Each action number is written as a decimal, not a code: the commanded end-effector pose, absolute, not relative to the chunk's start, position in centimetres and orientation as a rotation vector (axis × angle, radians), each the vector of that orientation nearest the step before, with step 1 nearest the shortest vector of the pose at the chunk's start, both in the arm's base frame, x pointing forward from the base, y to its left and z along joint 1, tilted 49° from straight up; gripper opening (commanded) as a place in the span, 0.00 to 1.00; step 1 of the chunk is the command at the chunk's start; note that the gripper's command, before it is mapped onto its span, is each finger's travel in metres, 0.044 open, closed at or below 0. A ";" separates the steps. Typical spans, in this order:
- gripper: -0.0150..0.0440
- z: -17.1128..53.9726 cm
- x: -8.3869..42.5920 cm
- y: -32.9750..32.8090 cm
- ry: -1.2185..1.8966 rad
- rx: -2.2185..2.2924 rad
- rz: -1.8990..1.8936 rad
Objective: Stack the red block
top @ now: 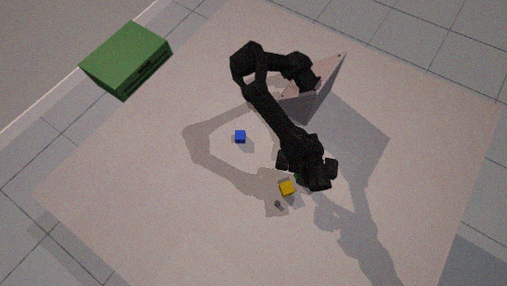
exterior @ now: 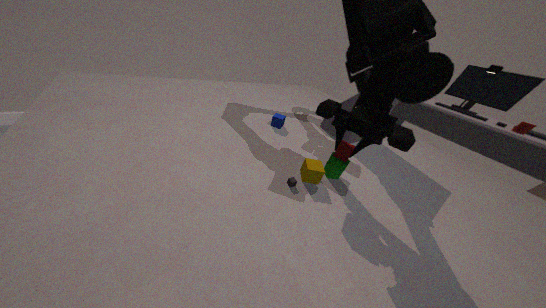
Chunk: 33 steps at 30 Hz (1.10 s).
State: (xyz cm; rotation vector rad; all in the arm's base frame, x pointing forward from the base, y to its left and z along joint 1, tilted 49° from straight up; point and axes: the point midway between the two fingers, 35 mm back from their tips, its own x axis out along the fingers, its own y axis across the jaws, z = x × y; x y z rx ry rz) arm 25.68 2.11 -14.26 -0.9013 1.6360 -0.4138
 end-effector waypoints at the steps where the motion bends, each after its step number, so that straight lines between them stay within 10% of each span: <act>1: 0.25 -14.3 25.7 2.0 1.635 -0.908 -0.412; 12: 0.25 -14.0 25.7 2.4 1.635 -0.908 -0.412; 28: 0.97 -14.3 25.7 2.1 1.637 -0.904 -0.413; 33: 1.00 -14.3 25.7 2.1 1.637 -0.904 -0.413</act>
